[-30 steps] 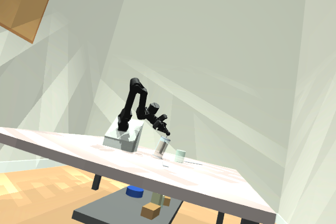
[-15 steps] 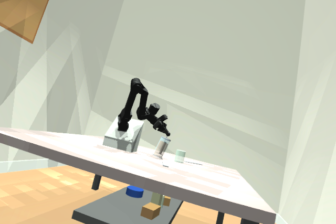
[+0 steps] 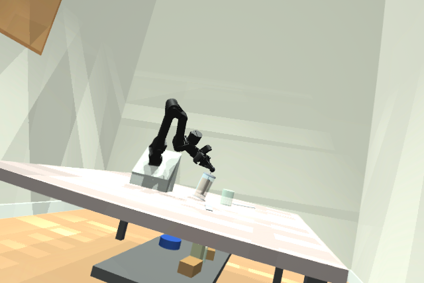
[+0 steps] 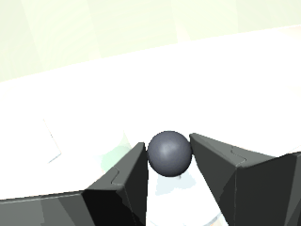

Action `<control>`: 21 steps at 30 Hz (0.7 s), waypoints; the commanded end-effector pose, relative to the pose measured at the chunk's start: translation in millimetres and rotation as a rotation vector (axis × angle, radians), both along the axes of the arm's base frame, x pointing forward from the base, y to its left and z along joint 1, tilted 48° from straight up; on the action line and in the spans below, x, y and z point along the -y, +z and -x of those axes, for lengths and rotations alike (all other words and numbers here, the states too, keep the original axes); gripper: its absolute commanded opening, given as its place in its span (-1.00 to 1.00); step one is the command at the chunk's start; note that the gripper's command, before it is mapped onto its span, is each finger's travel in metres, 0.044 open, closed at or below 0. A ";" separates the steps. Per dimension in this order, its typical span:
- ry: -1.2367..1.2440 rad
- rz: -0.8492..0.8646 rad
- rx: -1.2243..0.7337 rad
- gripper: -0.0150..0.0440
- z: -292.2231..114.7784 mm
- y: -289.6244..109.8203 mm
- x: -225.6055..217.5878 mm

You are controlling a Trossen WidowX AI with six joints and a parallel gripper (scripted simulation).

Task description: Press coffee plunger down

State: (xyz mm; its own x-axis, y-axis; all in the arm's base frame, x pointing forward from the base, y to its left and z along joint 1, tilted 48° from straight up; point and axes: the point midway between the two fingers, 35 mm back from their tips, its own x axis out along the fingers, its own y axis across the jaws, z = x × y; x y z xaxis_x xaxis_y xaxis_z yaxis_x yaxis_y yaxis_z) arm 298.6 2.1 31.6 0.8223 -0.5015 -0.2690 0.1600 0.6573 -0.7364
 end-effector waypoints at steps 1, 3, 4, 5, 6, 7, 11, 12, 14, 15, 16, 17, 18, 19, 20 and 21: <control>0.000 0.000 -0.001 -0.10 0.1 -0.1 0.1; 0.000 0.000 -0.001 -0.10 0.1 -0.1 0.1; 0.000 0.000 -0.001 -0.10 0.1 -0.1 0.1; 0.000 0.000 -0.001 -0.01 0.1 -0.1 0.1; 0.000 0.000 -0.001 0.08 0.1 -0.1 0.1; 0.000 0.000 -0.001 0.17 0.1 -0.1 0.1; 0.000 0.000 -0.001 0.52 0.1 -0.1 0.1; 0.000 0.000 -0.001 0.61 0.1 -0.1 0.1; 0.000 0.000 -0.001 0.79 0.1 -0.1 0.1; 0.000 0.000 -0.001 0.88 0.1 -0.1 0.1; 0.000 0.000 -0.001 0.97 0.1 -0.1 0.1; 0.000 0.000 -0.001 1.00 0.1 -0.1 0.1; 0.000 0.000 -0.001 1.00 0.1 -0.1 0.1; 0.000 0.000 -0.001 1.00 0.1 -0.1 0.1; 0.003 0.000 0.006 1.00 -0.8 2.2 -0.9; 0.014 -0.007 0.013 1.00 -1.6 4.7 -3.5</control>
